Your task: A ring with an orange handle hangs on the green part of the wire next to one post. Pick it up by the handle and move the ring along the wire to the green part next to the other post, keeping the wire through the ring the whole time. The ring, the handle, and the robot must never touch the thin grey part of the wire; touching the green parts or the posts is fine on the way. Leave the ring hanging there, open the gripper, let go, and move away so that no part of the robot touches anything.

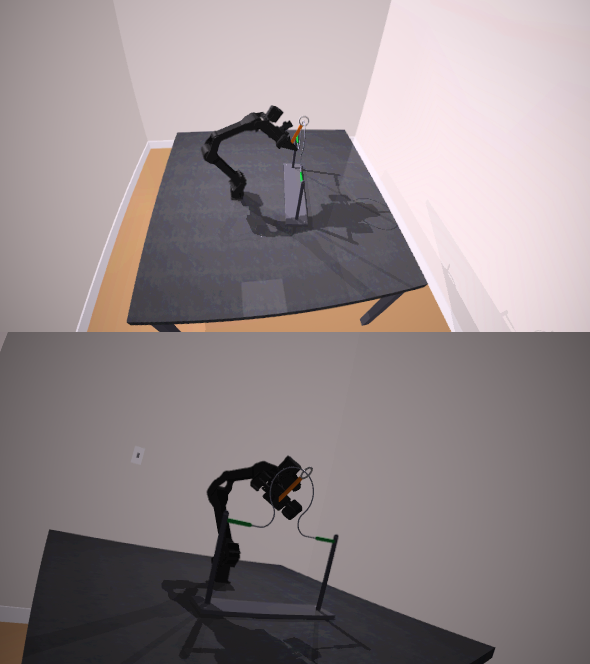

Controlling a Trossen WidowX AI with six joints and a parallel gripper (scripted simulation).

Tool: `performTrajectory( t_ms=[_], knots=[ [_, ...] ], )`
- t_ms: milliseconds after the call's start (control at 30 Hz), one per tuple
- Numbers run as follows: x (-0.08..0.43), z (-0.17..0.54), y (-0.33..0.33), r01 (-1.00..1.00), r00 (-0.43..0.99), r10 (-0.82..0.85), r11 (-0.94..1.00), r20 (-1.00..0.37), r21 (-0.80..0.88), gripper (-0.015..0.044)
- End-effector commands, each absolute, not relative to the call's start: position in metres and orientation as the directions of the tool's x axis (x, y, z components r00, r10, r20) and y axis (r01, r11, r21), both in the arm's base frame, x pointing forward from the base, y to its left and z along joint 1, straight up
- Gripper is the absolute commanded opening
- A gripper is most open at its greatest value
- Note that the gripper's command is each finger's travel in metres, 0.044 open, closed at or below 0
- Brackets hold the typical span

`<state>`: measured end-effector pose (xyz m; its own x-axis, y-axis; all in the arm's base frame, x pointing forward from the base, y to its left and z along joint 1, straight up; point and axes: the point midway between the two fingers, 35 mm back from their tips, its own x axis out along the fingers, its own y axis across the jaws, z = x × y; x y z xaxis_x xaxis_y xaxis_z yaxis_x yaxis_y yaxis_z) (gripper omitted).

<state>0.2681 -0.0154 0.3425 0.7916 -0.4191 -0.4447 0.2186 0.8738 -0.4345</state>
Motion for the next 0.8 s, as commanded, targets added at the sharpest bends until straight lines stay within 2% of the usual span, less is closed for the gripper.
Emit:
performTrajectory(
  t_ms=[0, 767],
  knots=[
    [0.268, 0.343, -0.018, 0.217, 0.788, -0.443, 0.849, -0.427, -0.481, -0.0150],
    [0.266, 0.350, -0.028, 0.200, 0.777, -0.553, 0.671, -0.302, -0.714, -0.0150]
  ],
)
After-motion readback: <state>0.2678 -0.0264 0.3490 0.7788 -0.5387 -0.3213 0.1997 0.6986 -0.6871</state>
